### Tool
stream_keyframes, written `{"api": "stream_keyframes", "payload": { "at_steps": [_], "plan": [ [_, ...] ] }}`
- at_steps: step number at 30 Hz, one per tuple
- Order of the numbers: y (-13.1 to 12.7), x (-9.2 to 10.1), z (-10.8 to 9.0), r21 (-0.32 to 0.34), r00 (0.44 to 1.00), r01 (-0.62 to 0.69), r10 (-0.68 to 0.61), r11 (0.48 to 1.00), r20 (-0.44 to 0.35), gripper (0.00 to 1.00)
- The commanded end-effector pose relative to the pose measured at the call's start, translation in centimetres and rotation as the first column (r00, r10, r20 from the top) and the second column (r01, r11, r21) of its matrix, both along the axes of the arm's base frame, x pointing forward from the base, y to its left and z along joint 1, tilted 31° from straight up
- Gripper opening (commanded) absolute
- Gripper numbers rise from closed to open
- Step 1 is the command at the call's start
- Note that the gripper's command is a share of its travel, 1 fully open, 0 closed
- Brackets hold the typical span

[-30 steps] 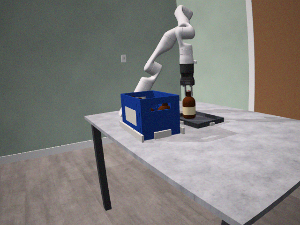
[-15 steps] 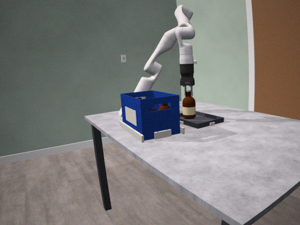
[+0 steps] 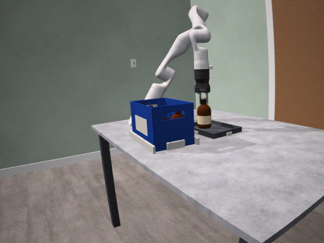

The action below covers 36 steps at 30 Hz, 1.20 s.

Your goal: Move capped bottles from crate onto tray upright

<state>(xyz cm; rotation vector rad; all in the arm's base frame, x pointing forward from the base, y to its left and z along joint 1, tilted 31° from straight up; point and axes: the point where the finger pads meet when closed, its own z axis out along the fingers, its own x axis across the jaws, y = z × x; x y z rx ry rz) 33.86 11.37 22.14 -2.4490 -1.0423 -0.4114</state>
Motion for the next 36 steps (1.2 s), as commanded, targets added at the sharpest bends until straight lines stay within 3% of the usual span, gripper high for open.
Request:
{"api": "stream_keyframes", "payload": {
  "at_steps": [1,11,12,36],
  "plan": [
    [0.12,0.0,-0.03,0.001,1.0,-0.001,0.001,1.0,0.002,0.0],
    [0.31,-0.06,-0.12,0.003,1.0,-0.004,0.004,1.0,0.002,0.0],
    [0.03,0.02,0.0,0.0,1.0,0.0,0.0,1.0,0.002,1.0],
    [0.04,0.02,0.01,0.0,1.0,0.0,0.0,1.0,0.002,1.0]
  ]
}}
